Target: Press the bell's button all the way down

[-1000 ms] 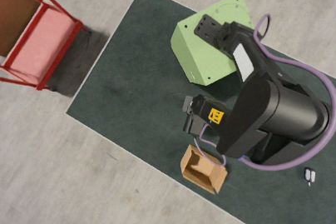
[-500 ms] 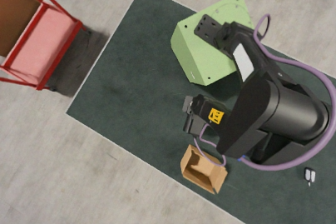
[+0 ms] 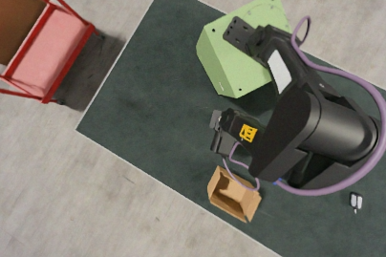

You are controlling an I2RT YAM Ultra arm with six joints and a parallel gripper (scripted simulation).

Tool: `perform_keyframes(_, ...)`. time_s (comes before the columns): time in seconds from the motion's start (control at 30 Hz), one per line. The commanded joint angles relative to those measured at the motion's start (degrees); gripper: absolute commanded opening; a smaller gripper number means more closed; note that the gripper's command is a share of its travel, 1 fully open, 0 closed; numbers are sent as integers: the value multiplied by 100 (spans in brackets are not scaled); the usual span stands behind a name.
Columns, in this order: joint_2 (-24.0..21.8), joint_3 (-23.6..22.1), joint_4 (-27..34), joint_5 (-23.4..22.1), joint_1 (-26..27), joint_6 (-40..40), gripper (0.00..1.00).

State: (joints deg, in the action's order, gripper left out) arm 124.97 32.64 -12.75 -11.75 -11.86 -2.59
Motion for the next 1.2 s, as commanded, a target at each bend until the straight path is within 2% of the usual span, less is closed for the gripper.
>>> perform_keyframes(0.0, -51, 119, -121, 21, 43, 49, 0)
perform_keyframes(0.57, -103, -98, -141, 17, 66, 30, 0)
perform_keyframes(1.17, -104, -102, -141, 17, 67, 30, 0)
